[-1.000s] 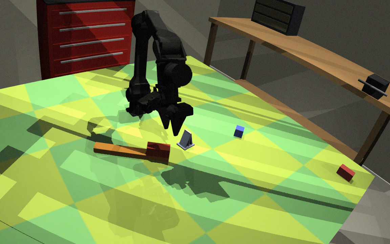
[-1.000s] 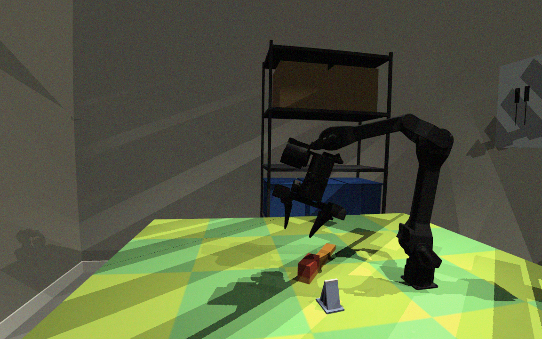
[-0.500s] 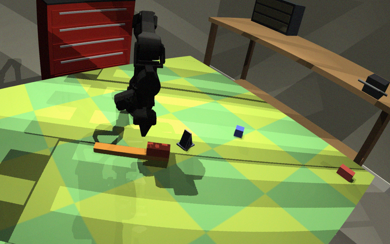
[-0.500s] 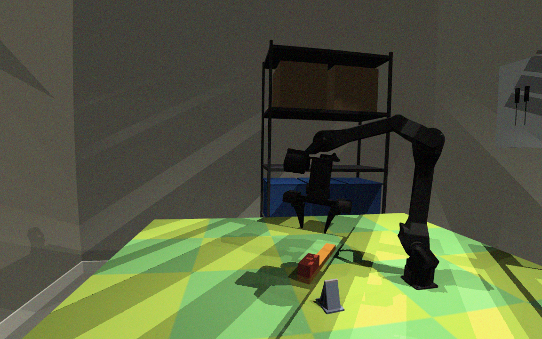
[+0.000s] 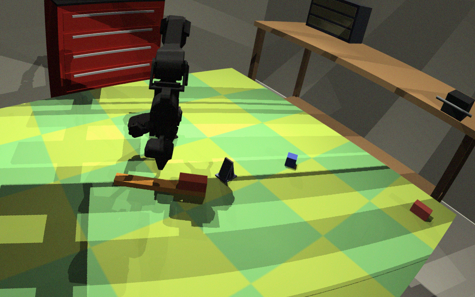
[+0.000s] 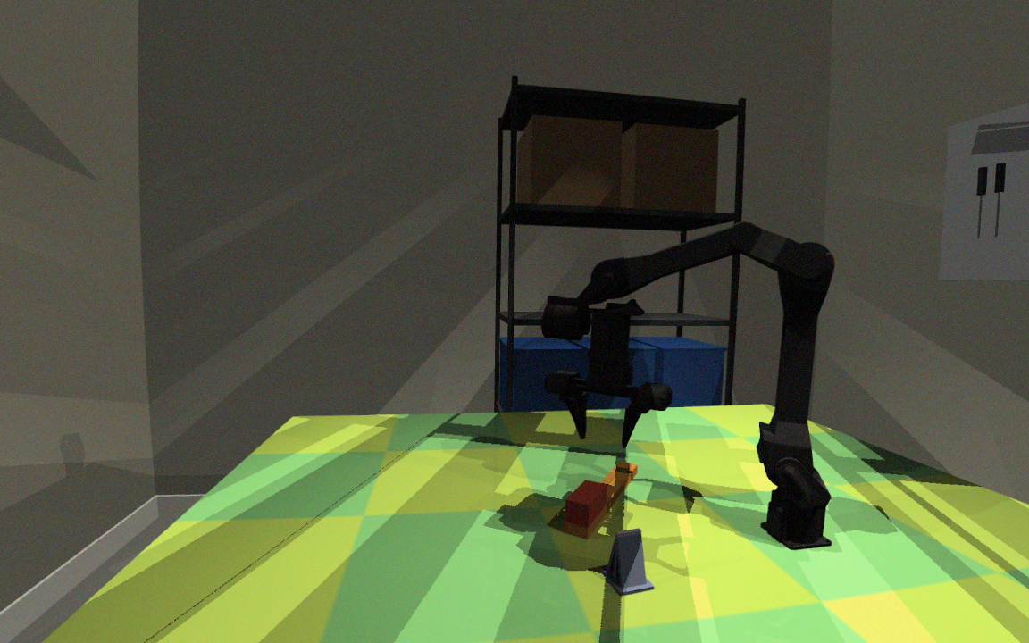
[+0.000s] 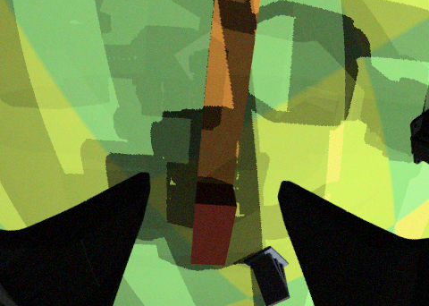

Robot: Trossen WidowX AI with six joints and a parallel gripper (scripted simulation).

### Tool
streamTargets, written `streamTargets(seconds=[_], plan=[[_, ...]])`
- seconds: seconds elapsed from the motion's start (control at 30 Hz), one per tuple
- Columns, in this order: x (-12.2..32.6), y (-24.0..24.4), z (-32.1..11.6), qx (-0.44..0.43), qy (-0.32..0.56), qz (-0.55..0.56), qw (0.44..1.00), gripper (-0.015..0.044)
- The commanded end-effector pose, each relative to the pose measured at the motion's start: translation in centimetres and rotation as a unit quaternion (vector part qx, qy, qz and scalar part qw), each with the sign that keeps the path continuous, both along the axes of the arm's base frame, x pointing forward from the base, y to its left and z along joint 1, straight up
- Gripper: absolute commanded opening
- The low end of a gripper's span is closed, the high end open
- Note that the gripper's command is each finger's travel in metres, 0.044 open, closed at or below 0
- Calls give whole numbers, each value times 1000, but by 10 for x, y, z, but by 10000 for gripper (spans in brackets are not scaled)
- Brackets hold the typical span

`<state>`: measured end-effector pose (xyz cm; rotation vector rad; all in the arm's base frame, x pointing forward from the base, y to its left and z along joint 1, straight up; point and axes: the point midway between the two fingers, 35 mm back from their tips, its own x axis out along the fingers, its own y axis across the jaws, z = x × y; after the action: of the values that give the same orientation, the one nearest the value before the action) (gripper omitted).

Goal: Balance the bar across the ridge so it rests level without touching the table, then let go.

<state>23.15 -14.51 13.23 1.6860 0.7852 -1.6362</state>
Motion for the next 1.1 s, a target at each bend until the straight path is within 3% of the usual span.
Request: streamTargets(seconds=[0.0,0.17,1.07], plan=[[-2,0,-28,5,10,-4,1000,315],[-4,1,-59,5,10,-4,1000,315],[-4,1,-86,5,11,-4,1000,315]])
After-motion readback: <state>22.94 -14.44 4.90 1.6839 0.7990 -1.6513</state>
